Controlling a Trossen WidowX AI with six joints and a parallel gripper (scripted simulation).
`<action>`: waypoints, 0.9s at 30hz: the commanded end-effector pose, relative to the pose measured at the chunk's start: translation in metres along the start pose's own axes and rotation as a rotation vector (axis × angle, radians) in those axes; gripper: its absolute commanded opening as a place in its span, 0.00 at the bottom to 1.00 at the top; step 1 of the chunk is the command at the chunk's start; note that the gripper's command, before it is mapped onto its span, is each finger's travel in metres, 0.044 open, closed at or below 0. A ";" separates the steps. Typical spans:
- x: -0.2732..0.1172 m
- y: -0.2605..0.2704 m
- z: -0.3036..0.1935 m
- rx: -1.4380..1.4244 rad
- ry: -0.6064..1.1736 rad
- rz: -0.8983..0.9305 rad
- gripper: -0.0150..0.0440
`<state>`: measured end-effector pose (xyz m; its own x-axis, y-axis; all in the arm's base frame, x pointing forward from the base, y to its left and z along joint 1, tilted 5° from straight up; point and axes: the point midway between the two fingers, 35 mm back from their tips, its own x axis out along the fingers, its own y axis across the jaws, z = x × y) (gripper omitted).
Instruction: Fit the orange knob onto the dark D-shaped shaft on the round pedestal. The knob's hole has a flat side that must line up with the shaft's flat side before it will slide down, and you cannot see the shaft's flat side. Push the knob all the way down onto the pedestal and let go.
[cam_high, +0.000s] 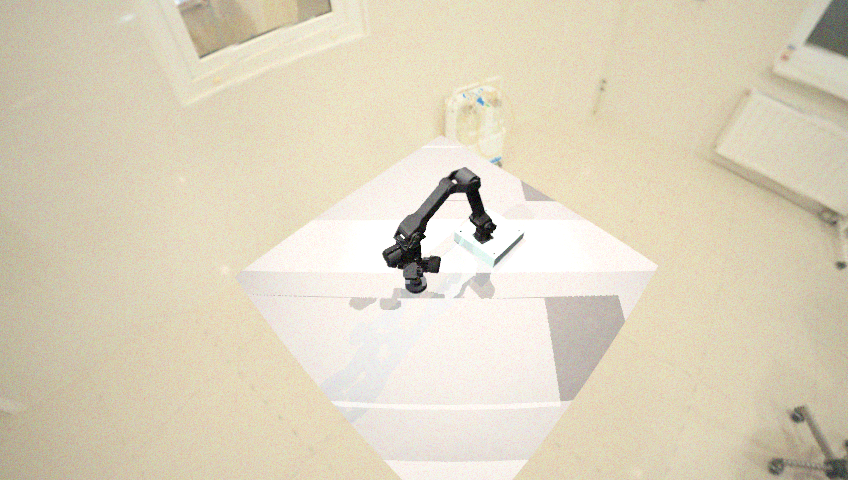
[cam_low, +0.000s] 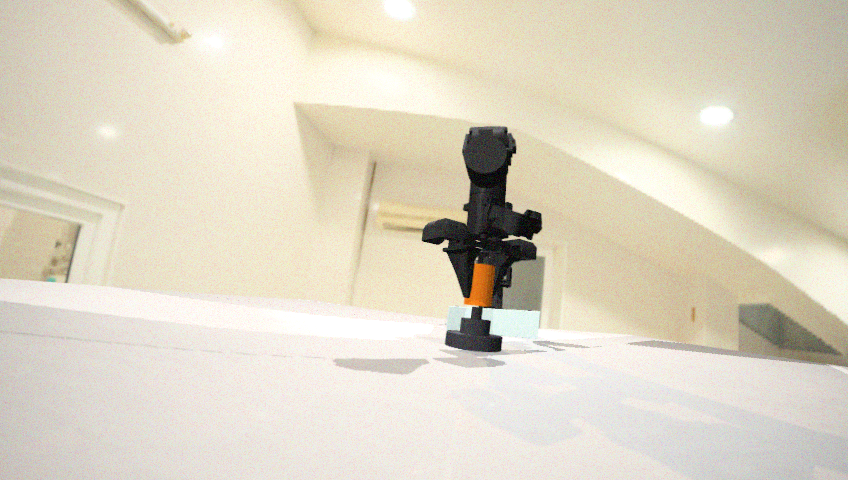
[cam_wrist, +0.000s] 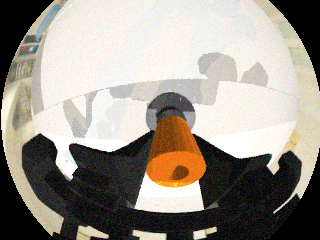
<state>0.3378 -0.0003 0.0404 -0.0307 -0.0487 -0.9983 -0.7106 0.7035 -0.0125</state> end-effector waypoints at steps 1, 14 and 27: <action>0.002 -0.001 0.000 -0.047 0.001 -0.002 0.25; 0.003 0.000 -0.001 -0.047 0.001 -0.002 0.25; 0.002 0.001 -0.001 -0.047 0.001 -0.002 0.25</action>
<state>0.3368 -0.0005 0.0375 -0.0286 -0.0487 -0.9984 -0.7399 0.6726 -0.0116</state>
